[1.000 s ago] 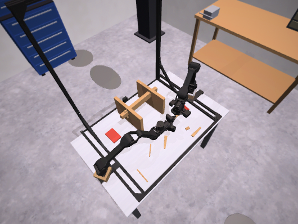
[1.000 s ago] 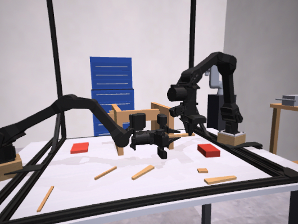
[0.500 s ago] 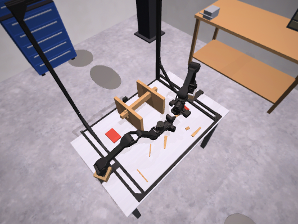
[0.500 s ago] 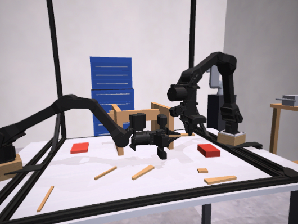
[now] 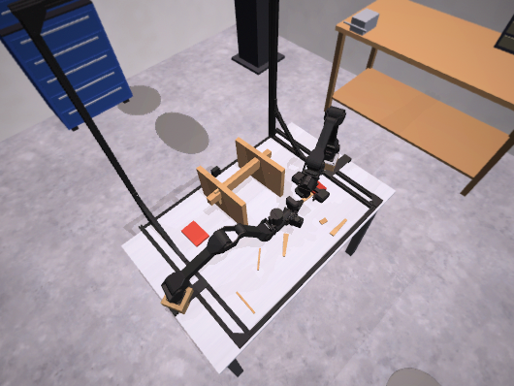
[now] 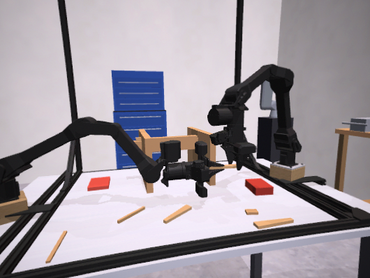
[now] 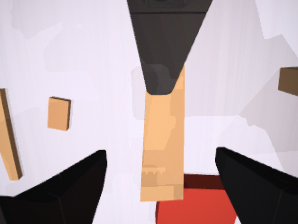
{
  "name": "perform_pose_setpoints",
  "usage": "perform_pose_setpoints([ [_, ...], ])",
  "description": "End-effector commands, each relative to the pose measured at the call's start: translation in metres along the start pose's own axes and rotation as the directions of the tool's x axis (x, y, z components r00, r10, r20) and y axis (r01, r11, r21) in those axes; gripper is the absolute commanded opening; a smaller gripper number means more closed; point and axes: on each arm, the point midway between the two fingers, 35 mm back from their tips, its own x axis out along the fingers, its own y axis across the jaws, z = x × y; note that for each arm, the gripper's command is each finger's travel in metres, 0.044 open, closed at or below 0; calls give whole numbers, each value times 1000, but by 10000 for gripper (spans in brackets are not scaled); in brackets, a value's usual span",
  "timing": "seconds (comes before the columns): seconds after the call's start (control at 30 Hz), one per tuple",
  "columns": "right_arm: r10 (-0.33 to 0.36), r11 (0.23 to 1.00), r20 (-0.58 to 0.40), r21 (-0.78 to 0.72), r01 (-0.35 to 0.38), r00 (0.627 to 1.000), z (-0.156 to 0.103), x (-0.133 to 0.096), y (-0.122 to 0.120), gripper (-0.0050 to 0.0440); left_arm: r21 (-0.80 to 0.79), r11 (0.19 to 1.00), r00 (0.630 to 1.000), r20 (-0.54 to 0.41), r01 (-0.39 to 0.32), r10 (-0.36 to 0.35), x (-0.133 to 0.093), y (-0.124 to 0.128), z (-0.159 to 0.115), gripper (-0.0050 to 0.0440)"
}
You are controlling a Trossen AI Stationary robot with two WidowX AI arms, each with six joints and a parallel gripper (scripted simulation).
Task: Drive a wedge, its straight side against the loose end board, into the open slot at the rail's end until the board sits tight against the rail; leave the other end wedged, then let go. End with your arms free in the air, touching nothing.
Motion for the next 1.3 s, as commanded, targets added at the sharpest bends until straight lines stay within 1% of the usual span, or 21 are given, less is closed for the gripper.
perform_pose_setpoints([
  [0.0, 3, 1000, 0, -1, -3, 1000, 0, 0, 2, 0, 1, 1000, 1000, -4, -1, 1, 0, 0, -1, 384],
  [0.07, 3, 1000, 0, -1, -3, 1000, 0, 0, 2, 0, 1, 1000, 1000, -4, -1, 1, 0, 0, -1, 432],
  [0.1, 3, 1000, 0, -1, -3, 1000, 0, 0, 2, 0, 1, 1000, 1000, -4, -1, 1, 0, 0, -1, 440],
  [0.17, 3, 1000, 0, -1, -3, 1000, 0, 0, 2, 0, 1, 1000, 1000, -4, -1, 1, -1, 0, -3, 440],
  [0.2, 3, 1000, 0, -1, -3, 1000, 0, 0, 2, 0, 1, 1000, 1000, -4, -1, 1, -4, 1, -8, 440],
  [0.4, 3, 1000, 0, -1, -3, 1000, 0, 0, 2, 0, 1, 1000, 1000, -4, -1, 1, -28, 2, -74, 440],
  [0.47, 3, 1000, 0, -1, -3, 1000, 0, 0, 2, 0, 1, 1000, 1000, -4, -1, 1, -28, 2, -74, 440],
  [0.5, 3, 1000, 0, -1, -3, 1000, 0, 0, 2, 0, 1, 1000, 1000, -4, -1, 1, -29, 2, -80, 440],
  [0.57, 3, 1000, 0, -1, -3, 1000, 0, 0, 2, 0, 1, 1000, 1000, -4, -1, 1, -29, 1, -81, 440],
  [0.6, 3, 1000, 0, -1, -3, 1000, 0, 0, 2, 0, -6, 1000, 1000, 13, -2, 3, -28, 3, -73, 440],
  [0.63, 3, 1000, 0, -1, -3, 1000, 0, 0, 2, 0, -13, 1000, 999, 45, 3, -2, -26, 3, -71, 440],
  [0.67, 3, 1000, 0, -1, -3, 1000, 0, 0, 2, 0, -23, 1000, 995, 98, 11, -9, -22, 3, -69, 440],
  [0.73, 3, 1000, 0, -1, -3, 1000, 0, 0, 2, 0, -41, 999, 976, 215, 34, -24, -15, 3, -66, 440],
  [0.83, 3, 1000, 0, -1, -3, 1000, 0, 0, 2, 0, -51, 997, 942, 333, 56, -36, -8, 1, -64, 440],
  [0.97, 3, 1000, 0, -1, -3, 1000, 0, 0, 2, 0, -48, 997, 876, 481, 62, -32, -4, 2, -60, 440],
  [1.03, 3, 1000, 0, -1, -3, 1000, 0, 0, 2, 0, -48, 997, 876, 481, 62, -32, -4, 2, -60, 440],
  [1.1, 3, 1000, 0, -1, -3, 1000, 0, 0, 2, 0, -38, 998, 814, 580, 48, -17, -5, 4, -56, 440],
  [1.2, 3, 1000, 0, -1, -3, 1000, 0, 0, 2, 0, -18, 999, 737, 676, 41, -18, -3, 1, -60, 440],
  [1.27, 3, 1000, 0, -1, -3, 1000, 0, 0, 2, 0, -6, 1000, 685, 729, 21, -10, -4, 1, -60, 440],
])
